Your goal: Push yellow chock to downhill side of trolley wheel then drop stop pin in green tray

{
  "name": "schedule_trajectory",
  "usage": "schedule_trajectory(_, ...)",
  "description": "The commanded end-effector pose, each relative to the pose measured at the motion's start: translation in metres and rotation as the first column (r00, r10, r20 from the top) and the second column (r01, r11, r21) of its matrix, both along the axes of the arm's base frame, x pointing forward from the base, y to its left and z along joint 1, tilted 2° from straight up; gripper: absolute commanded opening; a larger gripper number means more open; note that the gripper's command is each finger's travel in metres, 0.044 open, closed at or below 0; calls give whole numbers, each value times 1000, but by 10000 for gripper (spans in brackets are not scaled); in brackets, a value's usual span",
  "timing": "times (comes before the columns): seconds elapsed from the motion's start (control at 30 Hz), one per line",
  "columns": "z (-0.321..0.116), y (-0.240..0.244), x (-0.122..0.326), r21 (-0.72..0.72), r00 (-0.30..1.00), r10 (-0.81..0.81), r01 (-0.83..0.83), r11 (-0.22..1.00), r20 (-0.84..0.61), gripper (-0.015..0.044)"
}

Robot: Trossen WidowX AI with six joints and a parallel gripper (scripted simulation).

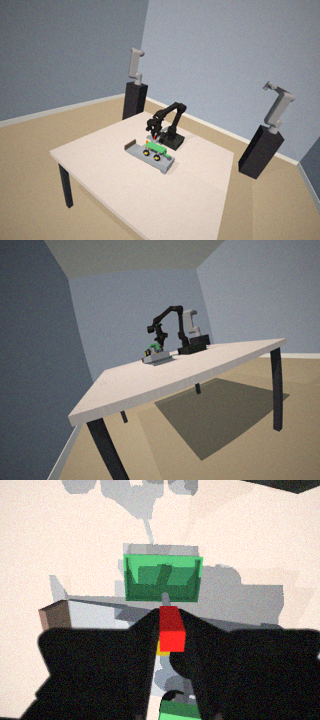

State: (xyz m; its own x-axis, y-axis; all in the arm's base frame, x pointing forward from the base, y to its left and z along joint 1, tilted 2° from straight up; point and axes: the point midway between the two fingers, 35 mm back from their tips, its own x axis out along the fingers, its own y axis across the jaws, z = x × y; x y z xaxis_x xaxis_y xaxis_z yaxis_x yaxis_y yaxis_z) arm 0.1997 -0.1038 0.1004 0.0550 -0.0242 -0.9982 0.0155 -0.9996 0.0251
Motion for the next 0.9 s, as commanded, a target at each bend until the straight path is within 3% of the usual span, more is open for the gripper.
schedule_trajectory(0.0, -5, 0, -7, -5, 1000, -12, 12, 1000, 0, 0)
schedule_trajectory(0.4, -29, 6, -4, 159, 1000, -2, 3, 987, -1, 0)
schedule_trajectory(0.87, -68, 25, -3, 168, 1000, -2, 2, 986, 0, 0)
